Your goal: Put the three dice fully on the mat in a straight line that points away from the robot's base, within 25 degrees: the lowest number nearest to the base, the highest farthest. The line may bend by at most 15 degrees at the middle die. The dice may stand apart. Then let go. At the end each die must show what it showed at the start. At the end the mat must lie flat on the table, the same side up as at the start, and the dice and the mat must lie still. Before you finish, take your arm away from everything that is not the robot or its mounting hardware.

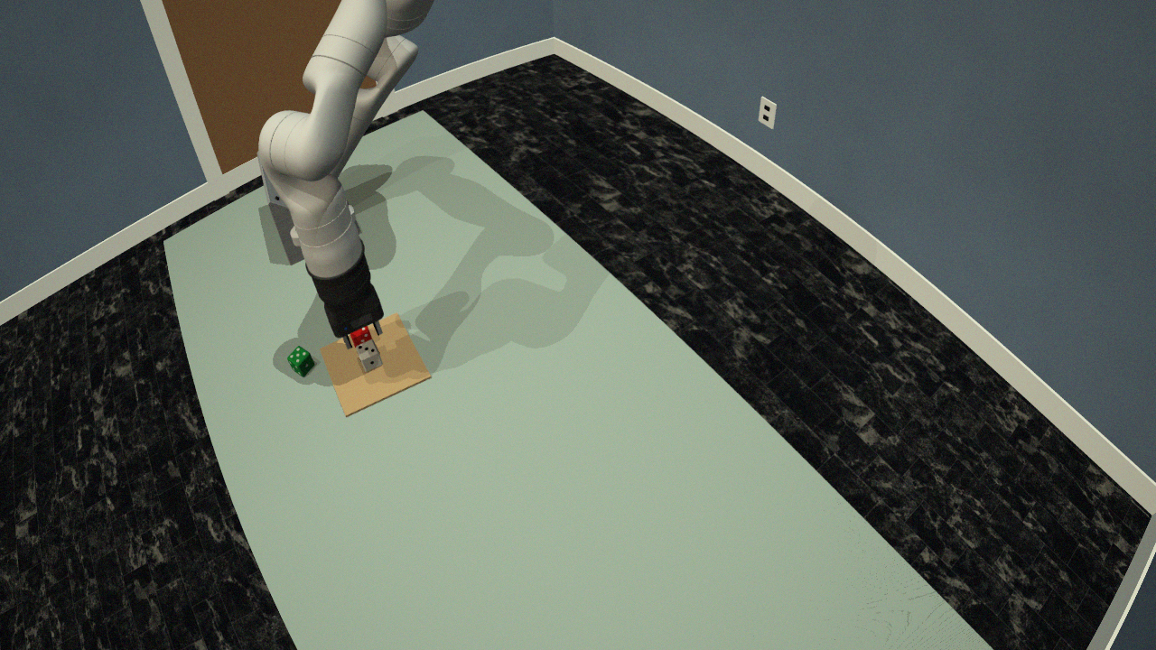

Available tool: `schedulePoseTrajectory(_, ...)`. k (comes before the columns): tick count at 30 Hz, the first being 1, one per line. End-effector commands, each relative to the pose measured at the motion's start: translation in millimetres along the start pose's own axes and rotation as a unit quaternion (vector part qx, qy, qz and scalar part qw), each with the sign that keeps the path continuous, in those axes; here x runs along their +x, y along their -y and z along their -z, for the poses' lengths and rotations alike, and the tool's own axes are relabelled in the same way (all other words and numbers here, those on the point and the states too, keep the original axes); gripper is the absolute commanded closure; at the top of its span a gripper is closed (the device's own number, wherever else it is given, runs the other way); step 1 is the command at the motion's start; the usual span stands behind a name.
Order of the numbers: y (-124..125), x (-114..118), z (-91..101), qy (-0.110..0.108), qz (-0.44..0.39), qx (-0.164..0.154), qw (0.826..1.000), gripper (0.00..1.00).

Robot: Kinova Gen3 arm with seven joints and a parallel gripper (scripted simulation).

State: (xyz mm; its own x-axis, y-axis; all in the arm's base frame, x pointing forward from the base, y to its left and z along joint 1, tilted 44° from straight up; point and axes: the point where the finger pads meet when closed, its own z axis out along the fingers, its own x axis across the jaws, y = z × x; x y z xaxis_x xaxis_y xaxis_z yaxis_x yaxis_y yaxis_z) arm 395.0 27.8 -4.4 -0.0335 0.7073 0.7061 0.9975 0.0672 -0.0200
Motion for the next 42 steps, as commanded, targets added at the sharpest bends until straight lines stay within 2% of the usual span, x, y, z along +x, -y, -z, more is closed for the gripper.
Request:
schedulePoseTrajectory(1,-6,-2,20.6,0.006,0.002,-0.01,1.0,0.13)
schedulePoseTrajectory(6,-6,-2,38.5,0.006,0.002,-0.01,1.0,0.13)
schedulePoseTrajectory(11,-5,-2,42.8,0.006,0.002,-0.01,1.0,0.13)
schedulePoseTrajectory(14,-5,-2,43.5,0.006,0.002,-0.01,1.0,0.13)
schedulePoseTrajectory(15,-5,-2,43.5,0.006,0.002,-0.01,1.0,0.0)
schedulePoseTrajectory(42,-5,-2,43.5,0.006,0.006,-0.01,1.0,0.0)
